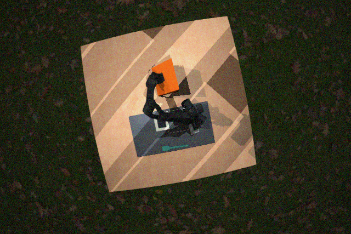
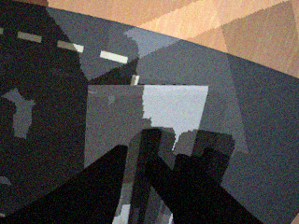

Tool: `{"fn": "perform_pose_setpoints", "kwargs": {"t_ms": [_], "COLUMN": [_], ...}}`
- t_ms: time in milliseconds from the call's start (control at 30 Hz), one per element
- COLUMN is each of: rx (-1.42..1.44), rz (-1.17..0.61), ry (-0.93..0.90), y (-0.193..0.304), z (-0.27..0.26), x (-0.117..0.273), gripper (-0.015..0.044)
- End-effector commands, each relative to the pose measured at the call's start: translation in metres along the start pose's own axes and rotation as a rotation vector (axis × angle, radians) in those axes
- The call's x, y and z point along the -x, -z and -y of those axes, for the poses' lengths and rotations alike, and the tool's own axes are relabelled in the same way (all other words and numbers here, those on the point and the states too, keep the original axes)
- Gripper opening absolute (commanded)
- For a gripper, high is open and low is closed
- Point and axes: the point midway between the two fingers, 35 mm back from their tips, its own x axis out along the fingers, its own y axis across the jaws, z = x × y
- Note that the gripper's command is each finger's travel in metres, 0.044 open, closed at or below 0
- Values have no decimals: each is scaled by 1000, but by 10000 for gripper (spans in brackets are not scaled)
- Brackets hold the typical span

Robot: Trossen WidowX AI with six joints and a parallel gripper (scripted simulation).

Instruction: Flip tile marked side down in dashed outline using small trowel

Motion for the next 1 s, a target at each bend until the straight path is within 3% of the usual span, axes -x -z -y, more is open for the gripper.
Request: {"fn": "perform_pose_setpoints", "kwargs": {"t_ms": [0,233,633,767,967], "rx": [0,0,0,-1,-5], "rz": [-1,-1,0,0,1], "ry": [0,0,0,1,5], "y": [0,0,0,0,0], "z": [0,0,0,3,25], "x": [0,0,0,1,7], "gripper": [48,1,0,100,100]}}
